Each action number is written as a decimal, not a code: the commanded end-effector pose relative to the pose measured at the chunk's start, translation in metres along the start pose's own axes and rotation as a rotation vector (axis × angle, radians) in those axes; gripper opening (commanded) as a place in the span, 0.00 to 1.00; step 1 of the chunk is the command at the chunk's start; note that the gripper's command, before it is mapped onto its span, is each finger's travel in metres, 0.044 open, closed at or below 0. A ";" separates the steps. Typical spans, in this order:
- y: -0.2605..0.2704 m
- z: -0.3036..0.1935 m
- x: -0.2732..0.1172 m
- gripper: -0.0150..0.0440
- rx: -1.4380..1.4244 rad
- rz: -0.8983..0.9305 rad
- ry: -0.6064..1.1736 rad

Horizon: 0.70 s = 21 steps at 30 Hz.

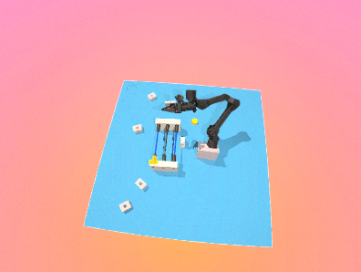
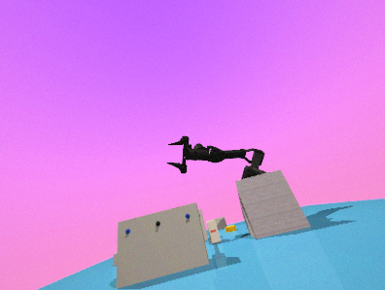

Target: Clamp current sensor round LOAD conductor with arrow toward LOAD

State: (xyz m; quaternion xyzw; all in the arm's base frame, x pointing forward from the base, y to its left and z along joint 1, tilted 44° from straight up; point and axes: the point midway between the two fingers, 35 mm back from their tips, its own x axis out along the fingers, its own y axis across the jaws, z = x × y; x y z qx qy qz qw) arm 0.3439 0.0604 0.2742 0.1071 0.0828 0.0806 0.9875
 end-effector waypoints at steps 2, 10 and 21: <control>-0.038 0.047 -0.039 1.00 -0.189 -0.133 -0.190; -0.044 0.049 -0.038 1.00 -0.211 -0.163 -0.181; -0.042 -0.054 0.063 1.00 -0.206 -0.294 0.396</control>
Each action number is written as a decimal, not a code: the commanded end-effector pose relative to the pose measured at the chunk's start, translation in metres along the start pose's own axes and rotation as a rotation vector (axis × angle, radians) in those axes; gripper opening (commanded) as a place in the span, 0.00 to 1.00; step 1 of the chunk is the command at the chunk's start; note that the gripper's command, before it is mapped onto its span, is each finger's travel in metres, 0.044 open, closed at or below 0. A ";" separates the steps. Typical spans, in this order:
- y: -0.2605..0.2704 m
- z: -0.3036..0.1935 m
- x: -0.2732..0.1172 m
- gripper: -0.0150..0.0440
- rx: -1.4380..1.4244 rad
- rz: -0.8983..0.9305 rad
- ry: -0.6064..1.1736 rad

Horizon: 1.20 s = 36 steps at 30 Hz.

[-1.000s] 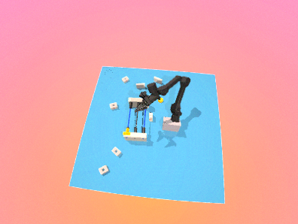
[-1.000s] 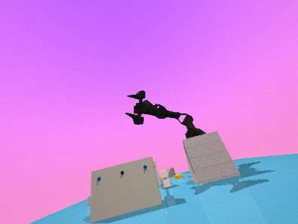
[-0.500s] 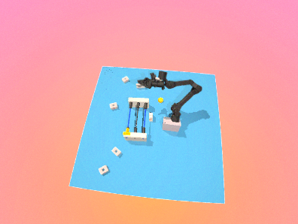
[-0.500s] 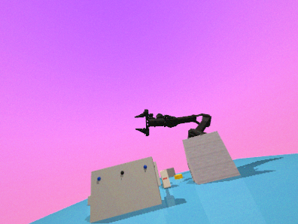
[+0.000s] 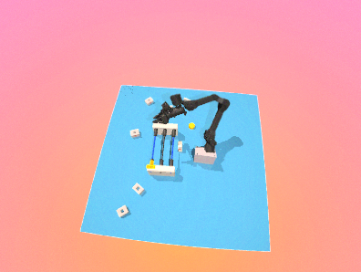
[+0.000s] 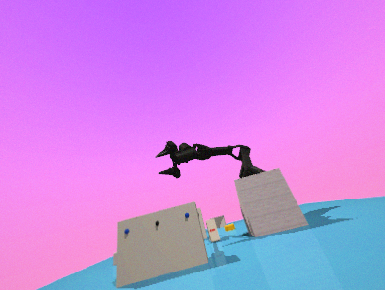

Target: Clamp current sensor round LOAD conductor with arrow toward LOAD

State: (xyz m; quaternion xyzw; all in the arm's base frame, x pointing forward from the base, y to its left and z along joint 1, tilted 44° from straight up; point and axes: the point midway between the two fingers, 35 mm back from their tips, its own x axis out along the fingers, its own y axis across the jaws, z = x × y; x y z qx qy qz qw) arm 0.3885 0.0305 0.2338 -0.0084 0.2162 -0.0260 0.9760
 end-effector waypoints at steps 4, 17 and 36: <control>0.033 -0.060 0.055 1.00 -0.110 -0.078 0.328; 0.091 -0.197 0.105 1.00 -0.559 -0.295 0.835; 0.099 -0.222 0.107 1.00 -0.674 -0.341 0.904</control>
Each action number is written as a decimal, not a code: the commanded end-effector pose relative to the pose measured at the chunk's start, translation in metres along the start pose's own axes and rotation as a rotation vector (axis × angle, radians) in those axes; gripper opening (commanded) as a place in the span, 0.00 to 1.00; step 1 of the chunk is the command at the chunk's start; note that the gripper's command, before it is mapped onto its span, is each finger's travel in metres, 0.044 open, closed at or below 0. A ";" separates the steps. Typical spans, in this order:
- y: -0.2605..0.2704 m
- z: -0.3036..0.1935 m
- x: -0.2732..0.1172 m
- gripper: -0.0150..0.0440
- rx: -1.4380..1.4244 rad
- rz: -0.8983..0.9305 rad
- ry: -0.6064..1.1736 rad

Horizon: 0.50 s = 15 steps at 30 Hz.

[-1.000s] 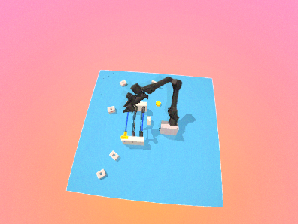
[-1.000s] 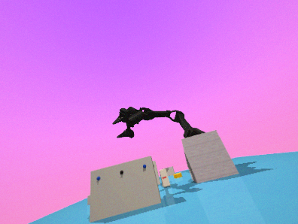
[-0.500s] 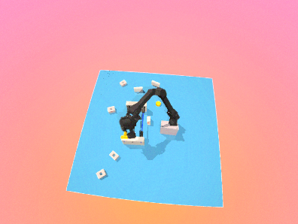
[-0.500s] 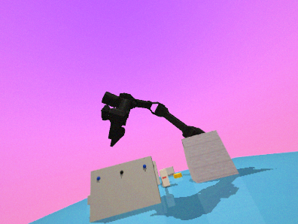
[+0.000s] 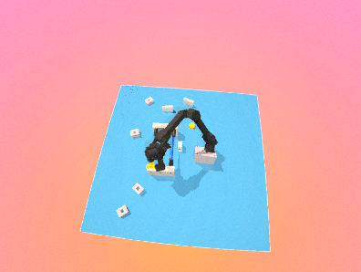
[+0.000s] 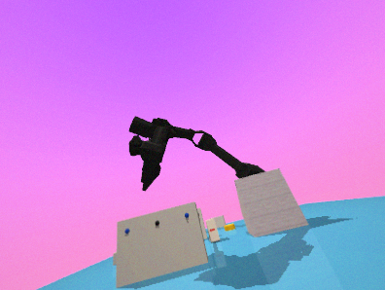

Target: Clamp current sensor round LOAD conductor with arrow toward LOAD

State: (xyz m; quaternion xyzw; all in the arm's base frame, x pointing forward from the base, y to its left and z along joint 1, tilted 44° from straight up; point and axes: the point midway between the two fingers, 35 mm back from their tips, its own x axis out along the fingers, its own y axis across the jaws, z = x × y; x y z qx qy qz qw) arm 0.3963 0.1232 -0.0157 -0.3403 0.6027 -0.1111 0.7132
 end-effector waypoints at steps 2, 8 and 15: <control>0.000 0.000 0.000 1.00 0.002 -0.004 0.002; -0.019 -0.018 -0.001 1.00 0.028 -0.010 0.041; -0.092 -0.122 -0.008 1.00 0.156 -0.039 0.232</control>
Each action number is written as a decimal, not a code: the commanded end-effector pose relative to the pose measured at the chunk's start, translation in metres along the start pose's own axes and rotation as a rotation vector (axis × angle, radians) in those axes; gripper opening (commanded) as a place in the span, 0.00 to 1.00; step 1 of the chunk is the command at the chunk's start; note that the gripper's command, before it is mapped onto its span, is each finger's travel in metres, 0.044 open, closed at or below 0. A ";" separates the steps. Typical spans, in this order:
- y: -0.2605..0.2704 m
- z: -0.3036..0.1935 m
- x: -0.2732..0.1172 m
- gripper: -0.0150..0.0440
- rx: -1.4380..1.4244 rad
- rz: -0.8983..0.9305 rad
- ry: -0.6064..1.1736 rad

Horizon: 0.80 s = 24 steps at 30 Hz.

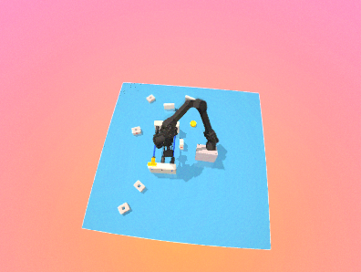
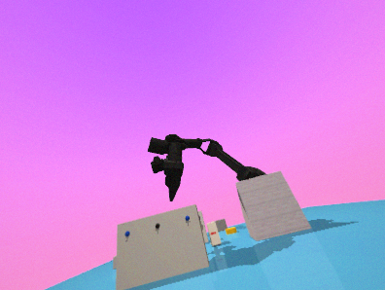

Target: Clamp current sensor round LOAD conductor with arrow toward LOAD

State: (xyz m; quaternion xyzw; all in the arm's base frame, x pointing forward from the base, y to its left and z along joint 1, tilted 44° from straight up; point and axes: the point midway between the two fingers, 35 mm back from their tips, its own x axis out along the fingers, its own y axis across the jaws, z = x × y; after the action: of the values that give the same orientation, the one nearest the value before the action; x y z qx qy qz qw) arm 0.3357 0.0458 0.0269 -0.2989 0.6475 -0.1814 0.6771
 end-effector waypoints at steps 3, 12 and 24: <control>-0.053 -0.084 0.008 1.00 0.101 -0.025 0.149; -0.075 -0.140 0.014 1.00 0.161 -0.041 0.243; -0.075 -0.143 0.030 1.00 0.161 -0.039 0.242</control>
State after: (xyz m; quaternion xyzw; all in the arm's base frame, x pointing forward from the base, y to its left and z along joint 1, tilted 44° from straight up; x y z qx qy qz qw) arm 0.2099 -0.0511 0.0579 -0.2292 0.7013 -0.2810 0.6138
